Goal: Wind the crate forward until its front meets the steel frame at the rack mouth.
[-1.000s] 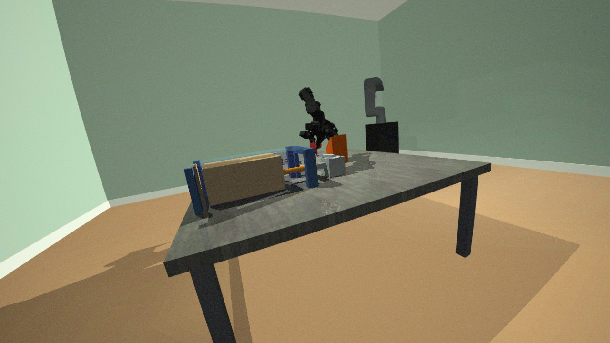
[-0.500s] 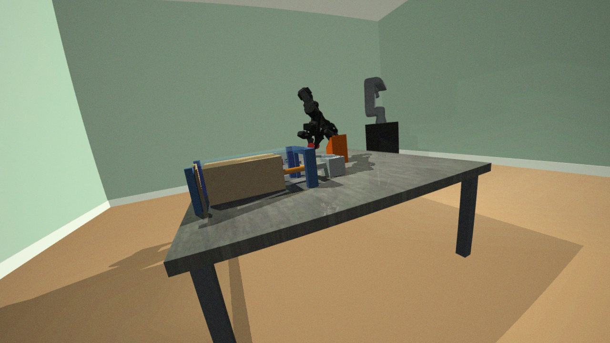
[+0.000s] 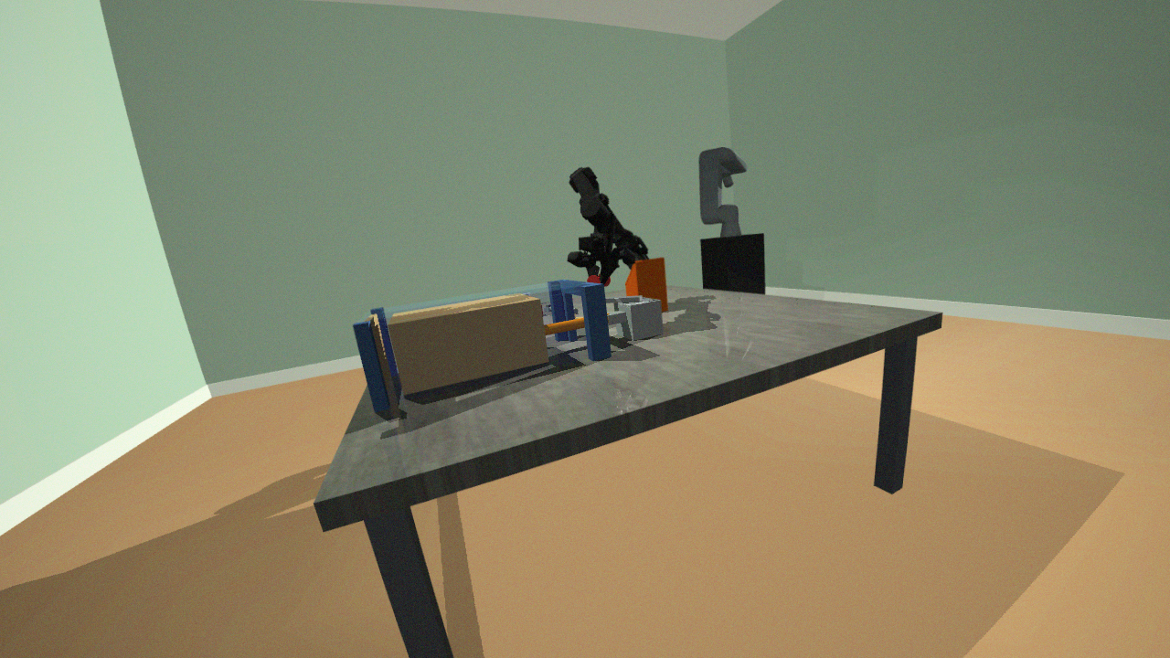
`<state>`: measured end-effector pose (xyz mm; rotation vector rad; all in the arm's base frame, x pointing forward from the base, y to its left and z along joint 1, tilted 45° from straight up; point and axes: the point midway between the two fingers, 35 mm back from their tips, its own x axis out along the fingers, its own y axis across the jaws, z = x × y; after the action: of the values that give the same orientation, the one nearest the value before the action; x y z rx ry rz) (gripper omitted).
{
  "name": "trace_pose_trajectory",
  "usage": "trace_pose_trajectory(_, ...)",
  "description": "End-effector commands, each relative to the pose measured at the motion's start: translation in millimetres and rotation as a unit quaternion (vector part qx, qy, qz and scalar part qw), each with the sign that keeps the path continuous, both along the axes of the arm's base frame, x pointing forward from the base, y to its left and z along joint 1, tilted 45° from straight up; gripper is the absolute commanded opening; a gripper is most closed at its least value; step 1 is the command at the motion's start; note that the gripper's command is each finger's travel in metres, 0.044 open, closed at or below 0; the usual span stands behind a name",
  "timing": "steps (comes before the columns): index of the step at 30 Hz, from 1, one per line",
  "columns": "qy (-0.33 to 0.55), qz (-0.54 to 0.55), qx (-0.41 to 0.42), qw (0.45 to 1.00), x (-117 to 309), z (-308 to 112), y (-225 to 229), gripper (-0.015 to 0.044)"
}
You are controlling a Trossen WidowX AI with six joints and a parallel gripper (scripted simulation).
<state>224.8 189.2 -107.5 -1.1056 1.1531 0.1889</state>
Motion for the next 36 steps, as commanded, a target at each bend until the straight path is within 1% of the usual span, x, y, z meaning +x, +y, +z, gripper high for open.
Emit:
trace_pose_trajectory(1, -0.001, -0.002, 0.004, 1.0, 6.2, -6.4, 5.3, 0.0)
trace_pose_trajectory(36, -0.002, -0.002, 0.005, 1.0, 20.2, -28.5, 32.7, 0.0)
